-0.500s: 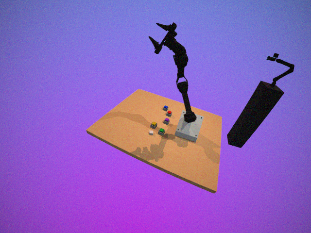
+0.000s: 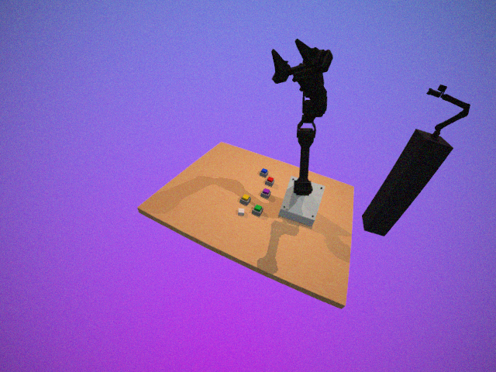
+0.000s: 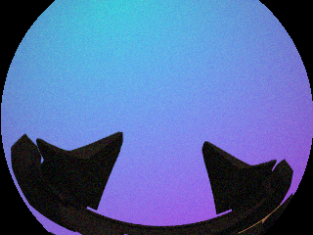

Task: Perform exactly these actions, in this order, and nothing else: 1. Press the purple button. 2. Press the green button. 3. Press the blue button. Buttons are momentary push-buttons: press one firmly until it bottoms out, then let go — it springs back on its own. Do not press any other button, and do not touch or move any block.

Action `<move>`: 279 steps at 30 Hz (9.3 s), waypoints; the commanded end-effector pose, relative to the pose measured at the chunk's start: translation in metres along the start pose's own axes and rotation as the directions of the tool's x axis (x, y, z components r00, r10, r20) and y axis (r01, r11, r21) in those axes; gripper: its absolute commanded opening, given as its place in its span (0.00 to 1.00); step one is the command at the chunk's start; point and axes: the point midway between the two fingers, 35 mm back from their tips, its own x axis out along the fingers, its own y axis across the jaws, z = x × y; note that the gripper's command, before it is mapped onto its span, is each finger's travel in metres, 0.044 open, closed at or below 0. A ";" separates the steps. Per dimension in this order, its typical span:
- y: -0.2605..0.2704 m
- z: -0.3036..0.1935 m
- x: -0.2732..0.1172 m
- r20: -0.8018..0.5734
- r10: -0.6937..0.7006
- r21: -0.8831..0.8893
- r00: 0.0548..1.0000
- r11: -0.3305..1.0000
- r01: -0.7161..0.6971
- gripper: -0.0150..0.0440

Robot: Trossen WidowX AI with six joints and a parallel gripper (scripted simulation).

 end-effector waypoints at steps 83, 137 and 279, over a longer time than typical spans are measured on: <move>-0.448 -0.214 -0.551 -0.643 -0.429 -0.764 -0.634 0.410 0.498 0.62; -0.462 -0.237 -0.574 -0.645 -0.428 -0.763 -0.633 0.411 0.499 0.29; -0.559 -0.046 -0.523 -0.617 -0.446 -0.786 -0.648 0.388 0.481 0.29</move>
